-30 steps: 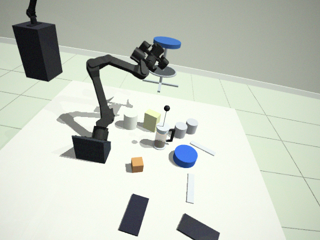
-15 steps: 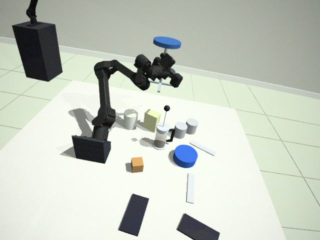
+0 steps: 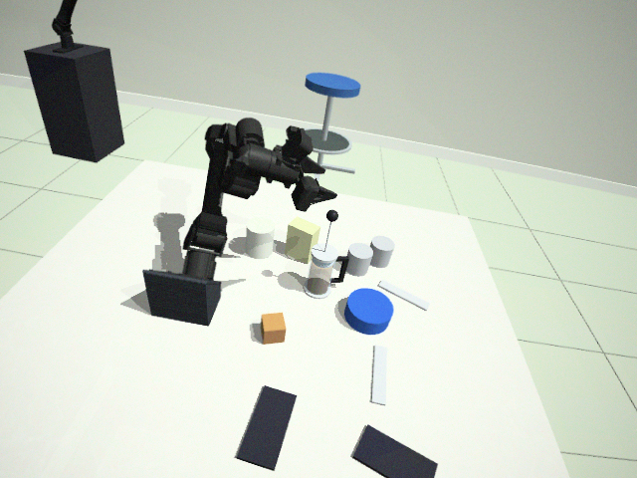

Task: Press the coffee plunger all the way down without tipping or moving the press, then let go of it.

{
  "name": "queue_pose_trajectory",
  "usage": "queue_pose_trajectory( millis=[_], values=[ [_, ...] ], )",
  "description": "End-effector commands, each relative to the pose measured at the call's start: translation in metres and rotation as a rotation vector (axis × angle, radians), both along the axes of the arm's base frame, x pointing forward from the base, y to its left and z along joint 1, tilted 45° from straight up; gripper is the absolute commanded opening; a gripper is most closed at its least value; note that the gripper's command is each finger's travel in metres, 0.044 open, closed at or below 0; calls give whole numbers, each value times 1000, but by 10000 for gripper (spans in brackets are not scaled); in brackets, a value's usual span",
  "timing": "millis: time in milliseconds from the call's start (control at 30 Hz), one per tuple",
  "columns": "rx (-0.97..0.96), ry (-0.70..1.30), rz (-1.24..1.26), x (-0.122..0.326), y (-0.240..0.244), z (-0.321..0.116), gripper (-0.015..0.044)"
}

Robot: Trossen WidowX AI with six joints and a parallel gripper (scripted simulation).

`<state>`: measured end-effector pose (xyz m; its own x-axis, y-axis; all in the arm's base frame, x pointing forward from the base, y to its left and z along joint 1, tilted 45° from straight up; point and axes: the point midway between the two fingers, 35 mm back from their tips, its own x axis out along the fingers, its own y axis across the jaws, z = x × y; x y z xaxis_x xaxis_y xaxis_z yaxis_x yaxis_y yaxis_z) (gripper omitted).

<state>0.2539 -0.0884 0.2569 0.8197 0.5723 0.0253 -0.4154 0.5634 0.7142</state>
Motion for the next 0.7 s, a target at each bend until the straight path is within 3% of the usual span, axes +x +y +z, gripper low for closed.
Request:
queue_pose_trajectory(
  millis=[0,367,667],
  values=[
    [-1,22,5,-2,-4,-6,440],
    [-11,23,-34,22,-24,-24,440],
    [-109,38,7,23,-10,-47,440]
  ],
)
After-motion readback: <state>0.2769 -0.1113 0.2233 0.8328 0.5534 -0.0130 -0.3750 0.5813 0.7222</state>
